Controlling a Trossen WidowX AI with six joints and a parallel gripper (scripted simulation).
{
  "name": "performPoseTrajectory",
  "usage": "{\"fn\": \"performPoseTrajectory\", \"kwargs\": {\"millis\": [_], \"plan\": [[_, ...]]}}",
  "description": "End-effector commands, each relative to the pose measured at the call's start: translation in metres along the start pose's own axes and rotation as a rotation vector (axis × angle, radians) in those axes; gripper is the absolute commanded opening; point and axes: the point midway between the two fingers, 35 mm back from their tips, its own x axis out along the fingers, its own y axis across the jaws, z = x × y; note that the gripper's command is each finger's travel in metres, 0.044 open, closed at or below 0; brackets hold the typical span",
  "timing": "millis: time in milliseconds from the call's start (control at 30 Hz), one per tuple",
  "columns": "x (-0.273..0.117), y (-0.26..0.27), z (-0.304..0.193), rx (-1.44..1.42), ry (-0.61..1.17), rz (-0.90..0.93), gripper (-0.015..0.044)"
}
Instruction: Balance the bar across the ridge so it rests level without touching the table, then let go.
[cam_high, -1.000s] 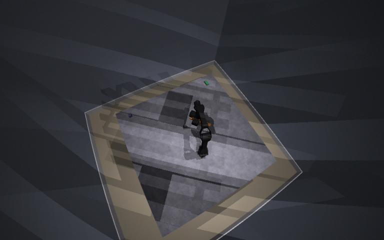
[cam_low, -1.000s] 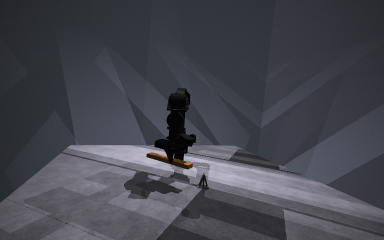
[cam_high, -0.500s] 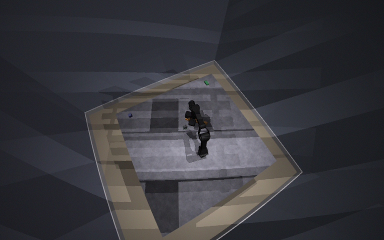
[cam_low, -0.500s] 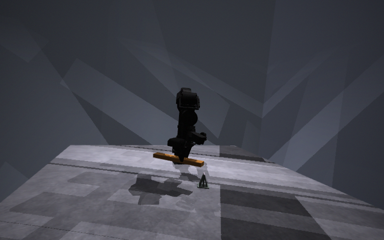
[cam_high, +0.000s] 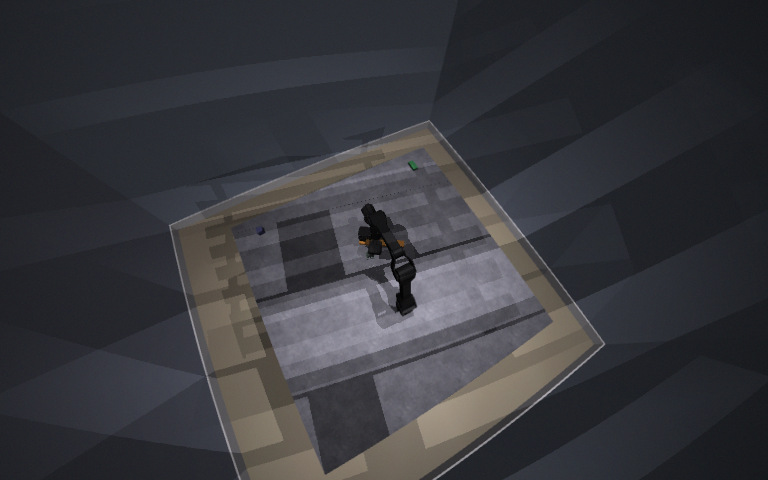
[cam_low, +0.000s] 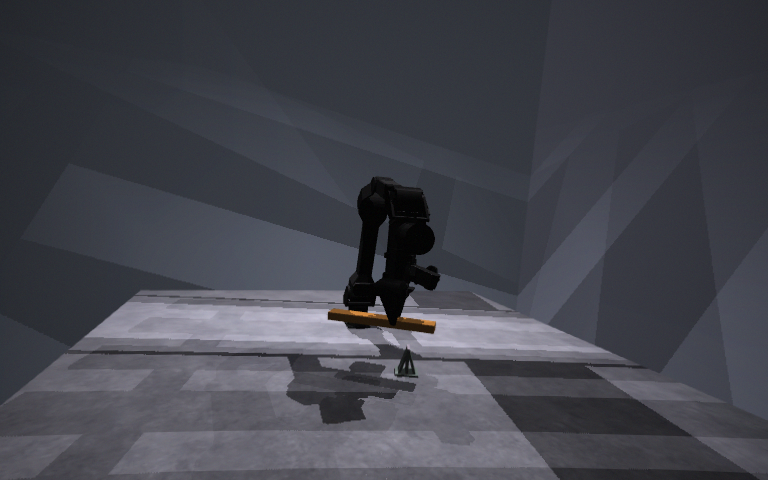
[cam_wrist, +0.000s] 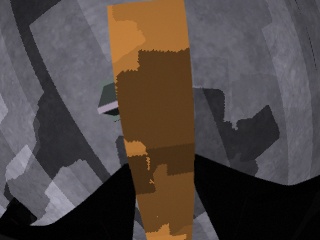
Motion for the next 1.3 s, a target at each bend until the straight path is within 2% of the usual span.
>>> {"fn": "performPoseTrajectory", "kwargs": {"millis": [0, 467, 1267], "plan": [[0.0, 0.004, 0.013, -0.047, -0.003, 0.002, 0.0], [-0.001, 0.033, 0.056, -0.206, -0.008, 0.004, 0.0], [0.032, 0.036, 0.058, -0.212, -0.008, 0.004, 0.0]]}}
